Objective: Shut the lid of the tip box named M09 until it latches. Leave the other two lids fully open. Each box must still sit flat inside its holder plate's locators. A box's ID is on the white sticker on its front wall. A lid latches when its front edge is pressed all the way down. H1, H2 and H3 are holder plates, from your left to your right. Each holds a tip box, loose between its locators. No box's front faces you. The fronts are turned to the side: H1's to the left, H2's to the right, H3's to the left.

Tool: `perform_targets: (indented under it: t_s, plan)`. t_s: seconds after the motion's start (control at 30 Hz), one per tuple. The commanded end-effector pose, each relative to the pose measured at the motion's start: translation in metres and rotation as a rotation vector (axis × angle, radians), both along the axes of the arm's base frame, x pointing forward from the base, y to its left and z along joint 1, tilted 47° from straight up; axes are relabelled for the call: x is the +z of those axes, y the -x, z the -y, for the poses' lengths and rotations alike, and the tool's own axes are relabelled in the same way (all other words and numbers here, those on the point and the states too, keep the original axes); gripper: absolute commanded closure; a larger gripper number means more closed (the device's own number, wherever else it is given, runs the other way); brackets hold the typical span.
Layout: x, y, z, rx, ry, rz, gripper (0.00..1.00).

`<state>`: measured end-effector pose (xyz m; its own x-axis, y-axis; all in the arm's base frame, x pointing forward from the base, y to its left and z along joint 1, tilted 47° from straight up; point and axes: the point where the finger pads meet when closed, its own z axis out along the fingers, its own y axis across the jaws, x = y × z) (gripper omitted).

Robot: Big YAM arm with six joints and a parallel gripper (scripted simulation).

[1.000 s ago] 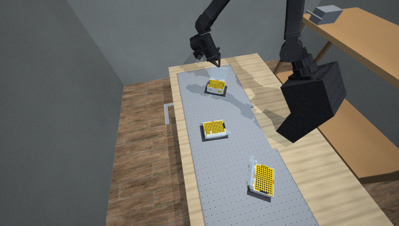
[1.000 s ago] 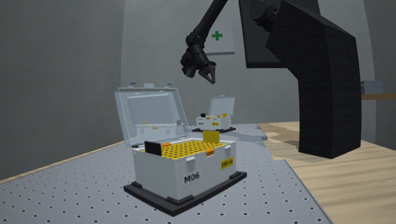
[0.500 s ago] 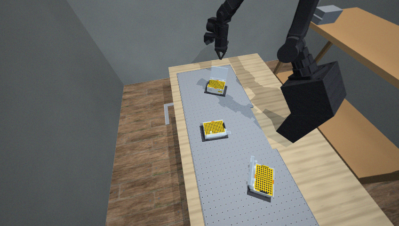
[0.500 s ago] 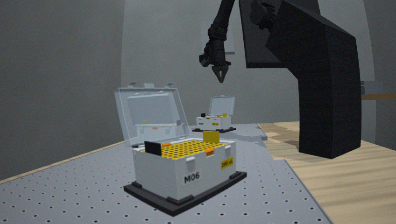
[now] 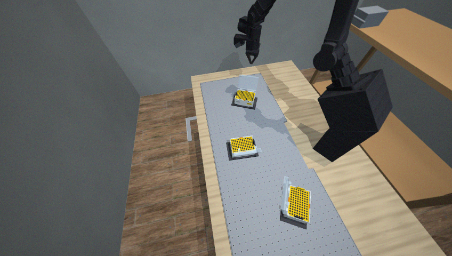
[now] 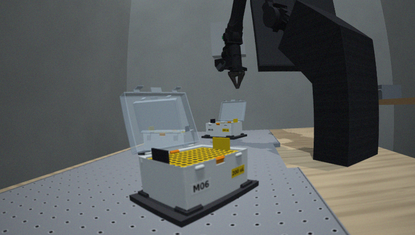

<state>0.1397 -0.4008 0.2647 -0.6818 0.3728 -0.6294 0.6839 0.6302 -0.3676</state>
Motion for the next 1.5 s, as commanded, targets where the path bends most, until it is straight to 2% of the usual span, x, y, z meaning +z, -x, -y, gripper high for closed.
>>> perform_targets:
  t_s: [0.0, 0.07, 0.17, 0.2, 0.3, 0.5, 1.47]
  plan:
    - [-0.009, -0.004, 0.017, 0.007, 0.011, -0.011, 1.00]
    - [-0.020, -0.007, 0.021, 0.010, 0.004, -0.014, 1.00]
    - [-0.011, -0.008, 0.025, 0.008, 0.021, -0.006, 1.00]
    - [0.005, -0.007, 0.021, 0.008, 0.055, 0.006, 1.00]
    - [0.011, -0.008, 0.023, 0.008, 0.066, 0.009, 1.00]
    - [0.006, -0.008, 0.025, 0.008, 0.053, 0.005, 1.00]
    - [0.006, -0.008, 0.025, 0.008, 0.053, 0.005, 1.00]
